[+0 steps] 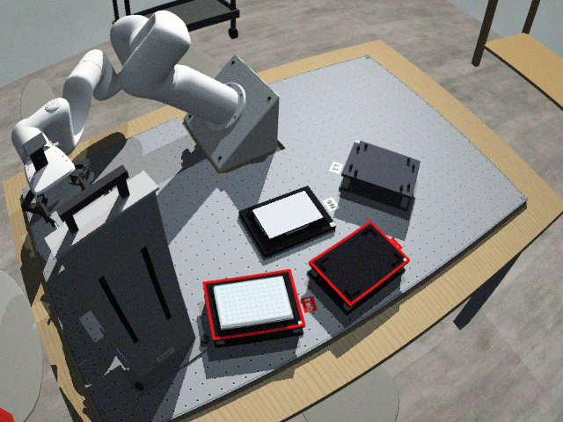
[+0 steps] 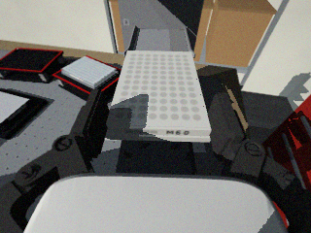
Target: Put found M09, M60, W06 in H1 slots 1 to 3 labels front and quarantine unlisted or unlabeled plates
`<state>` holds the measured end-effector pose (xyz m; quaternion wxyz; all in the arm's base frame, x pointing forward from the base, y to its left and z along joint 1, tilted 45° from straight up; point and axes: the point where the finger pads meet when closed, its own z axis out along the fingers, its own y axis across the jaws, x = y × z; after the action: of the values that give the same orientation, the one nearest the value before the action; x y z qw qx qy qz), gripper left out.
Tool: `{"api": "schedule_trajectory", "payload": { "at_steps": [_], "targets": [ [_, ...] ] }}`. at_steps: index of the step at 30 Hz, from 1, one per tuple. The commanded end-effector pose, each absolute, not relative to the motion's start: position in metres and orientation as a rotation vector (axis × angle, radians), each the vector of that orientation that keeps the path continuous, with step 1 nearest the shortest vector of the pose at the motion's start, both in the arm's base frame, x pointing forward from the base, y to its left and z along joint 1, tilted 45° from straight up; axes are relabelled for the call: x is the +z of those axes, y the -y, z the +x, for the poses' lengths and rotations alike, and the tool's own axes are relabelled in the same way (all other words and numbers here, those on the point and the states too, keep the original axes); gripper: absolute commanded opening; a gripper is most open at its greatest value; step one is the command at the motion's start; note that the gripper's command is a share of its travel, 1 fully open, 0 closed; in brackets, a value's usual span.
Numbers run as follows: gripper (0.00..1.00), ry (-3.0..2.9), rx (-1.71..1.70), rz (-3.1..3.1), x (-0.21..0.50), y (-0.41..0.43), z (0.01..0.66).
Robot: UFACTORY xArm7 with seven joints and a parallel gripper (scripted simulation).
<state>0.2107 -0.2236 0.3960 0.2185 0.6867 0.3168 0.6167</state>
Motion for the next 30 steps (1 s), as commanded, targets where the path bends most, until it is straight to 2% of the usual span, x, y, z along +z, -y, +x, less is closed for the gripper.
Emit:
{"api": "schedule_trajectory", "payload": {
  "at_steps": [1, 30],
  "targets": [
    [0.00, -0.879, 1.704, 1.900, 0.395, 0.223, 0.216],
    [0.00, -0.879, 1.705, 1.900, 0.391, 0.219, 0.250]
  ]
}}
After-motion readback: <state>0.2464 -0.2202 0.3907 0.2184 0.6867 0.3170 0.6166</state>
